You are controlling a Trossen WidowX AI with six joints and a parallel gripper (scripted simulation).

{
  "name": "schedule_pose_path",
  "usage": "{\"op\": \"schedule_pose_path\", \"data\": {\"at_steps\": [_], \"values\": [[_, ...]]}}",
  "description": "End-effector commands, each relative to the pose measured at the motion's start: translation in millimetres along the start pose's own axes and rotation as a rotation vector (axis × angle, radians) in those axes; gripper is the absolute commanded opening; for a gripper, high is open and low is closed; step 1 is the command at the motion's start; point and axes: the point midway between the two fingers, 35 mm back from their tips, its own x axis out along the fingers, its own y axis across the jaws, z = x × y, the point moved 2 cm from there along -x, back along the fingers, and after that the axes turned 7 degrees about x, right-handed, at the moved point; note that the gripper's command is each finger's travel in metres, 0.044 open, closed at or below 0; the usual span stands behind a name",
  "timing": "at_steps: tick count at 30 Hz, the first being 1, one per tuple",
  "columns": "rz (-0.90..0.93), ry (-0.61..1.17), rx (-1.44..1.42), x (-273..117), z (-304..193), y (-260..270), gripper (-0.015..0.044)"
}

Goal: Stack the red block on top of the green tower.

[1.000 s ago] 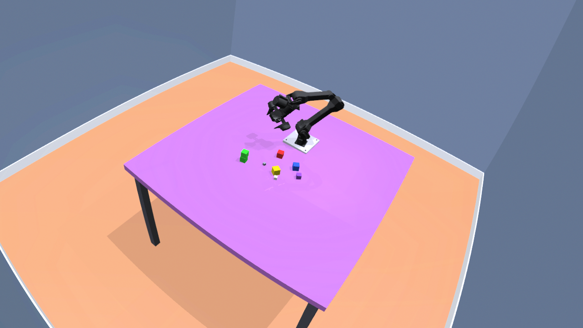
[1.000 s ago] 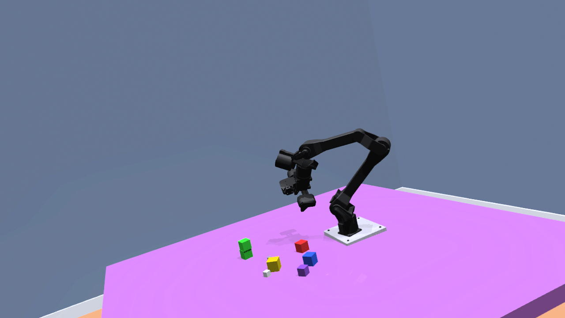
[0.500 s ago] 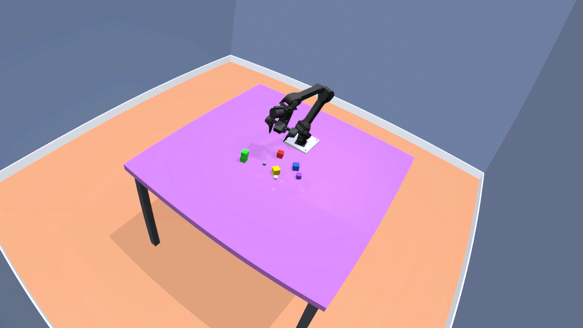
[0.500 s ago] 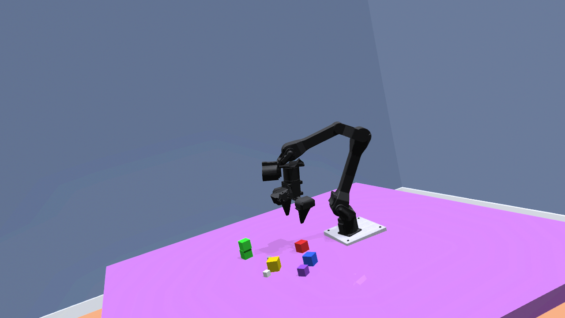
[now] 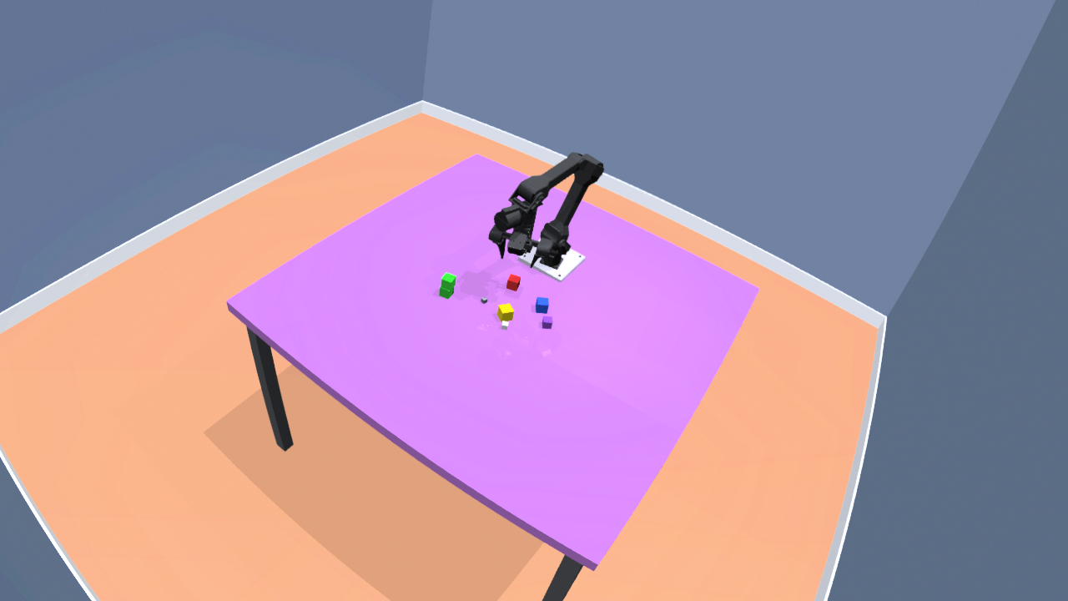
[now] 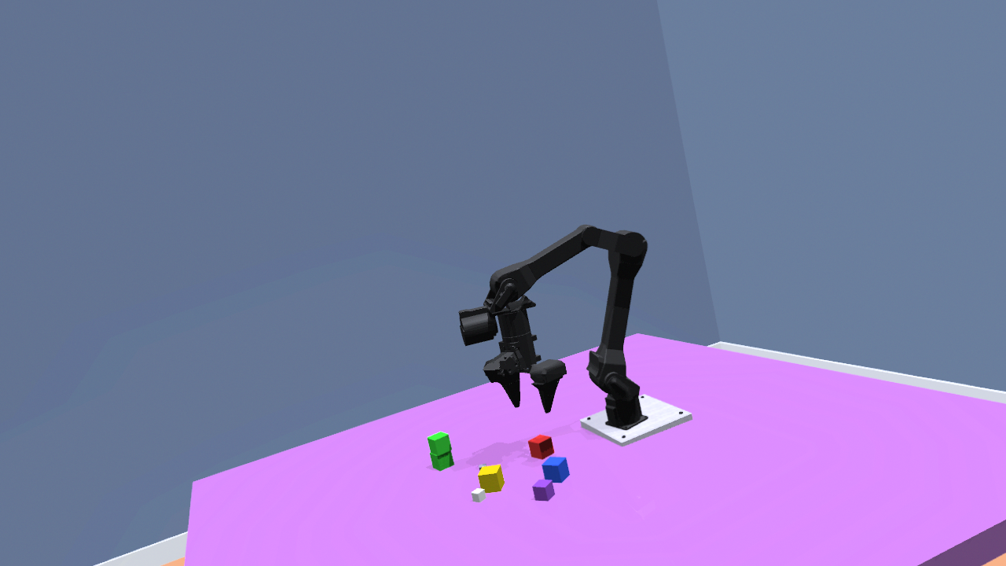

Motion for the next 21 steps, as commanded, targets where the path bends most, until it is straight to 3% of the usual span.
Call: {"op": "schedule_pose_path", "data": {"at_steps": [1, 6, 21], "values": [[0.012, 0.009, 0.002, 17, 0, 1, 0.0440], [0.012, 0.009, 0.002, 44, -1, 1, 0.0440], [0.012, 0.009, 0.002, 57, 0, 0, 0.0440]]}}
